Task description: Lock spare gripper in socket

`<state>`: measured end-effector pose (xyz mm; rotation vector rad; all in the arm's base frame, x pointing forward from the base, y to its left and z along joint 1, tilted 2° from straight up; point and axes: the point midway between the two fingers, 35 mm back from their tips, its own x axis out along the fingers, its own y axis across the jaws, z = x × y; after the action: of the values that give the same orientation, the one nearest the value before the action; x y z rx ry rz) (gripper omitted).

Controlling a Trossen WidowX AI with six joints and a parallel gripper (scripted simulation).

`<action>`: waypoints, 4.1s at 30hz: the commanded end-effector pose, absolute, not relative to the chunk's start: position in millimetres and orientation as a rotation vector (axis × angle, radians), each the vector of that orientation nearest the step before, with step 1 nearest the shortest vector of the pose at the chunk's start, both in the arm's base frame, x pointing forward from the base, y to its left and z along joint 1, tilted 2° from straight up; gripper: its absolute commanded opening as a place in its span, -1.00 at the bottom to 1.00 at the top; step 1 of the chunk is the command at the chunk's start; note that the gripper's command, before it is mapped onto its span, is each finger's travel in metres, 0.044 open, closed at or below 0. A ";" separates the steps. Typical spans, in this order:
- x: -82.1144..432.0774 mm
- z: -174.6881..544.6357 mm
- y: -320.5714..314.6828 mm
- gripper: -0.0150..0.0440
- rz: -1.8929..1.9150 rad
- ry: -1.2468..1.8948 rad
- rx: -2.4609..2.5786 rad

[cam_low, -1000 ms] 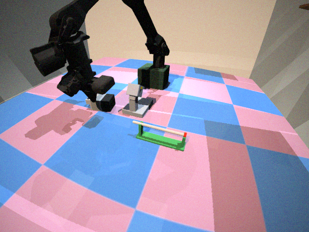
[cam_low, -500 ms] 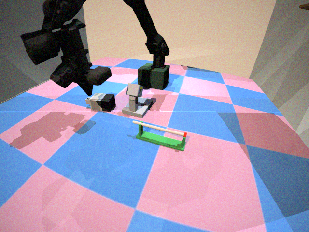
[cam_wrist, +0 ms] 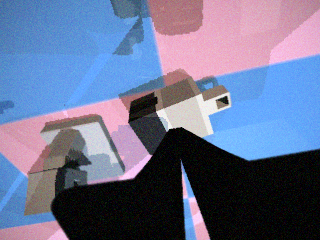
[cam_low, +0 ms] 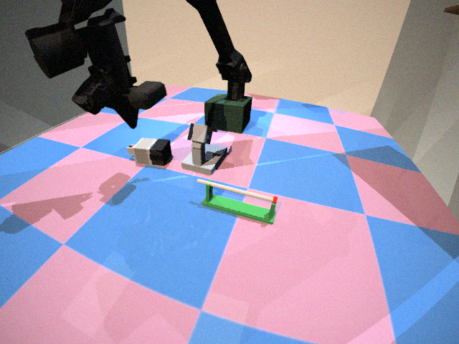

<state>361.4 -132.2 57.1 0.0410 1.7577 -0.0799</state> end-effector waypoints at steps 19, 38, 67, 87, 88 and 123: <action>361.1 60.2 -132.0 1.00 -0.079 1.760 0.041; 354.3 103.4 -131.3 1.00 -0.442 1.636 0.157; 313.2 44.6 -132.3 1.00 -1.245 0.839 0.692; 310.9 -10.5 -133.0 1.00 -1.250 0.842 0.692; 310.9 -12.2 -133.1 1.00 -1.250 0.842 0.692; 307.9 -50.9 -133.4 0.38 -1.251 0.843 0.692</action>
<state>308.0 -133.0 -50.9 0.6934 0.8457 -1.2492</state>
